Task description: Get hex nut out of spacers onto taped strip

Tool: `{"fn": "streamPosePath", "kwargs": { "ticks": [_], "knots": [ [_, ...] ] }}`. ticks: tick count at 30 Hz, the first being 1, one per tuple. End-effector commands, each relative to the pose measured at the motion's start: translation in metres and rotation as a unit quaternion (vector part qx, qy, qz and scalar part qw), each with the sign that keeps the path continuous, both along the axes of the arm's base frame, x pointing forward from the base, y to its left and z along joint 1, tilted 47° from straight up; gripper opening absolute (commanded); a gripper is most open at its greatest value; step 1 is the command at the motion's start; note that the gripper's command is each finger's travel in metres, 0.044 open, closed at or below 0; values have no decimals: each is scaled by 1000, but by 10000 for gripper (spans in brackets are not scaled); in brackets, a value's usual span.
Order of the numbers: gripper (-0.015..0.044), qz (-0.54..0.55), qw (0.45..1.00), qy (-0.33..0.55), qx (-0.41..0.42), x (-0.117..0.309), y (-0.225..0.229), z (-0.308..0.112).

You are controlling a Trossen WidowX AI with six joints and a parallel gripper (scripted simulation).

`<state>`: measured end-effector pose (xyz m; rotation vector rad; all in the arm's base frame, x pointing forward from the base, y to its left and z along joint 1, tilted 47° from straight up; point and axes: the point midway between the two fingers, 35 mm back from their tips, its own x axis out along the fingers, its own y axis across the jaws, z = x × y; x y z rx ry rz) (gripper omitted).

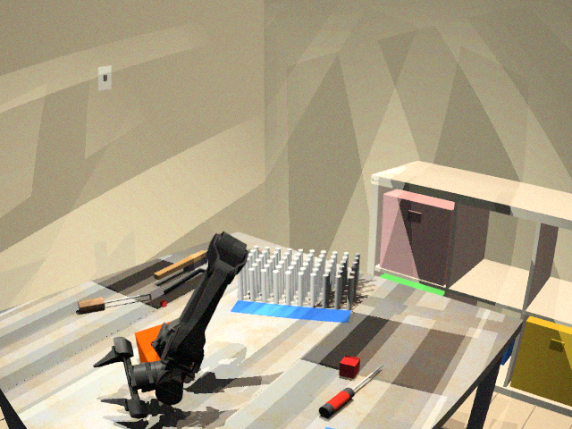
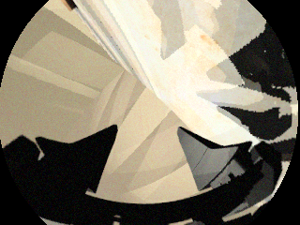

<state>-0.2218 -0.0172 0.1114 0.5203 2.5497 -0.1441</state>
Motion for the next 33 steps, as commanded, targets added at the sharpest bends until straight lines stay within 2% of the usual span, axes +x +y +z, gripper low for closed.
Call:
{"fn": "streamPosePath", "kwargs": {
  "ticks": [1, 5, 12, 19, 25, 33],
  "knots": [
    [426, 1, 1000, 1, -1, 0, -1, 0],
    [440, 27, 999, 18, -23, -5, -18, 12],
    [440, 116, 985, 68, -106, -9, -82, 55],
    [440, 204, 953, 97, -200, 6, -144, 100],
    [440, 288, 904, 106, -297, 38, -199, 148],
    [440, 393, 808, 85, -432, 105, -257, 218]
  ]
}}
